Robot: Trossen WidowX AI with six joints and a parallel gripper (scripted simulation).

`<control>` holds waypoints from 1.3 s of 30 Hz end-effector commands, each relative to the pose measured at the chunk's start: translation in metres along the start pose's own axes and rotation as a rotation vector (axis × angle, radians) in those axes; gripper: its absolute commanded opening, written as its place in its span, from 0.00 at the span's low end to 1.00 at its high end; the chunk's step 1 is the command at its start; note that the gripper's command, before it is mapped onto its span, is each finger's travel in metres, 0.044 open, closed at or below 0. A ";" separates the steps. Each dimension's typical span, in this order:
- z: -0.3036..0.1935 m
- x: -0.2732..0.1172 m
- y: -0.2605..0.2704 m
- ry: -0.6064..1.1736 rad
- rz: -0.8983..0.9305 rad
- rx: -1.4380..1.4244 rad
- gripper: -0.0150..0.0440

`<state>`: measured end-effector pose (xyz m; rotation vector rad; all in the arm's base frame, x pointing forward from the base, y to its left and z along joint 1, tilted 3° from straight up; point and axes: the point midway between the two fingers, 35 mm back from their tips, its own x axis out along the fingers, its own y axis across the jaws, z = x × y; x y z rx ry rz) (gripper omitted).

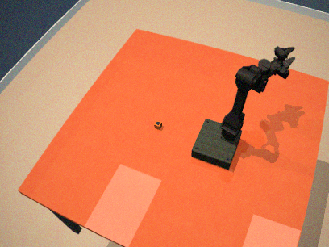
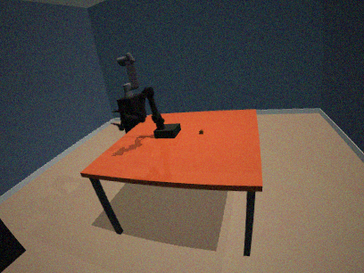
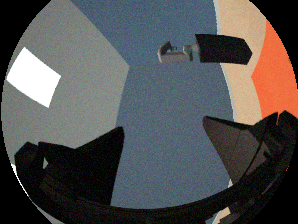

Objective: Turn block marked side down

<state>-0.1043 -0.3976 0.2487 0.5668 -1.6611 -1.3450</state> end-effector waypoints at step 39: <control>-0.348 -0.327 -0.031 1.457 -0.228 -0.794 1.00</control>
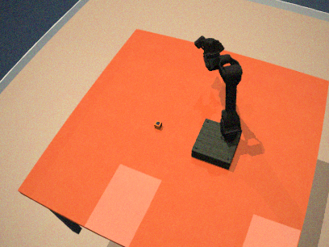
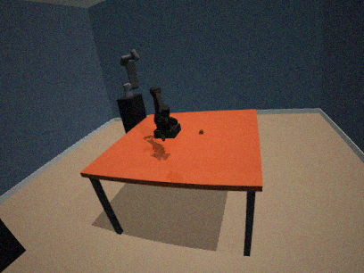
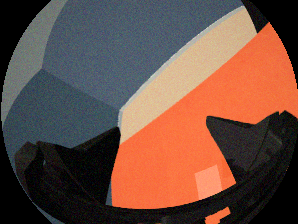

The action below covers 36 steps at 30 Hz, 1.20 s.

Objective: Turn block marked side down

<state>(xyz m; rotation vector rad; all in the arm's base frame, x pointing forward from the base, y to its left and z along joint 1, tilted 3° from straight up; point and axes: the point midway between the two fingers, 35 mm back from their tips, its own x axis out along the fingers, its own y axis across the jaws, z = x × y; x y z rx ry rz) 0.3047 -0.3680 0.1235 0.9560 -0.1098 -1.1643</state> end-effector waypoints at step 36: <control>-0.327 -0.323 0.031 1.395 0.313 -1.737 1.00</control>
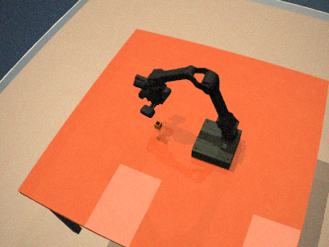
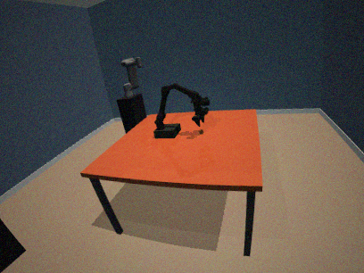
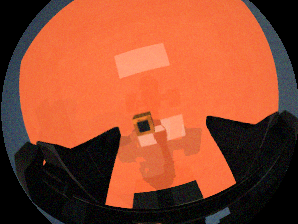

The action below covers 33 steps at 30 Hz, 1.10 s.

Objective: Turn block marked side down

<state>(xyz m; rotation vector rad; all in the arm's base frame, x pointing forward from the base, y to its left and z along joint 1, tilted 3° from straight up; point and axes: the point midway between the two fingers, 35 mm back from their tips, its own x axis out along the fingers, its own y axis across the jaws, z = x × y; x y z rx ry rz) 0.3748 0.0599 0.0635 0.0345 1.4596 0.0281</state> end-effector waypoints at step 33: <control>-0.024 0.051 0.027 0.099 0.026 -0.145 1.00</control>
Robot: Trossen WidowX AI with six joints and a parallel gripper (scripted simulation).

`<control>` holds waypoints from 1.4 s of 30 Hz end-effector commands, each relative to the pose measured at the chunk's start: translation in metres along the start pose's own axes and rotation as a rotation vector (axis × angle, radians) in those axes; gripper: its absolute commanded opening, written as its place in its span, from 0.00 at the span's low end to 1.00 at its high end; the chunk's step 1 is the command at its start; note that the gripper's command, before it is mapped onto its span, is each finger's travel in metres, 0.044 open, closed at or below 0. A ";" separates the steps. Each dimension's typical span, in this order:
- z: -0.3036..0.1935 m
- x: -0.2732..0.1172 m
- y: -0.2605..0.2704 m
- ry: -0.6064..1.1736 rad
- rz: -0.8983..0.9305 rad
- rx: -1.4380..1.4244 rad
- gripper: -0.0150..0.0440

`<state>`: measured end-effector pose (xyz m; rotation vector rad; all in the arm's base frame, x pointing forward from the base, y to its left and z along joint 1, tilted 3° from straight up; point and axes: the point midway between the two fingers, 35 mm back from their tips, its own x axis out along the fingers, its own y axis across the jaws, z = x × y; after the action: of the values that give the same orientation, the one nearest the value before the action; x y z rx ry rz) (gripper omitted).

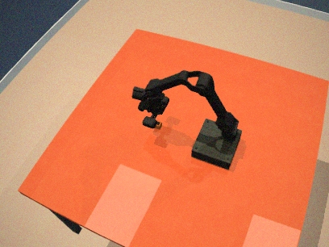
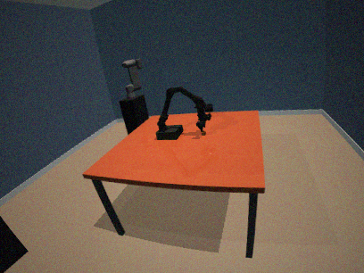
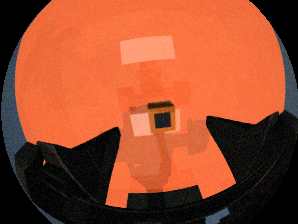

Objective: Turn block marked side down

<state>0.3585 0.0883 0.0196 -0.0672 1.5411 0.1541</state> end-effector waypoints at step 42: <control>-0.003 0.035 0.000 0.011 0.003 -0.002 0.31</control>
<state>0.3567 0.0897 -0.0149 -0.0719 1.5510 0.1567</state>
